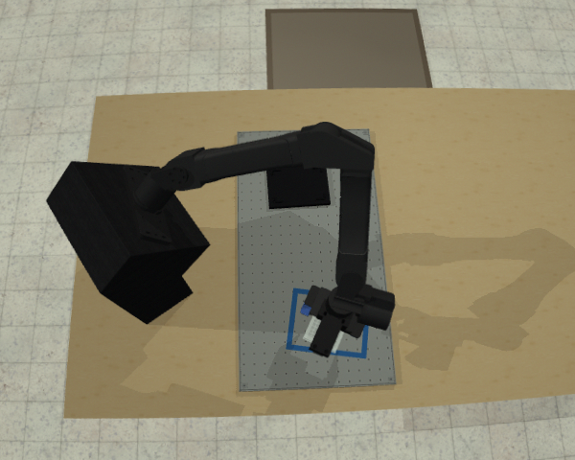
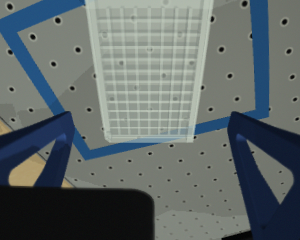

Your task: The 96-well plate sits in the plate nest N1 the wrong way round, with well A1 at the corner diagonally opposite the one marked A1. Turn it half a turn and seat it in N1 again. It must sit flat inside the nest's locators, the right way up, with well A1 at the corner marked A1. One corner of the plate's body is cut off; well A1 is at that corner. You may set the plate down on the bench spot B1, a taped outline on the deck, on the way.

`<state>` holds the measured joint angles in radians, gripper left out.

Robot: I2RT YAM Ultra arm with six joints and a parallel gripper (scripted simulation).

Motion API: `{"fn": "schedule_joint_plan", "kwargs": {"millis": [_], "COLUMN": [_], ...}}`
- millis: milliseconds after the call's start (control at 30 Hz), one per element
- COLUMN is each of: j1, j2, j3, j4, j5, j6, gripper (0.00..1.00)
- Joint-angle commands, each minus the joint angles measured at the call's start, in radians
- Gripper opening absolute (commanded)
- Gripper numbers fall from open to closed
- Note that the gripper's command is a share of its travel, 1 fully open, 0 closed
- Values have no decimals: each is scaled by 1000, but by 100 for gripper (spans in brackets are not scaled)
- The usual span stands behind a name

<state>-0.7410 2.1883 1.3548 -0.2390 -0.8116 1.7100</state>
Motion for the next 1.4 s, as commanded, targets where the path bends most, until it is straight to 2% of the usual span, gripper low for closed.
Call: {"fn": "schedule_joint_plan", "kwargs": {"millis": [0,1367], "j1": [-2,92], "j2": [6,142], "j3": [4,68], "j4": [23,174], "j5": [9,58], "j6": [15,127], "gripper": [100,100]}}
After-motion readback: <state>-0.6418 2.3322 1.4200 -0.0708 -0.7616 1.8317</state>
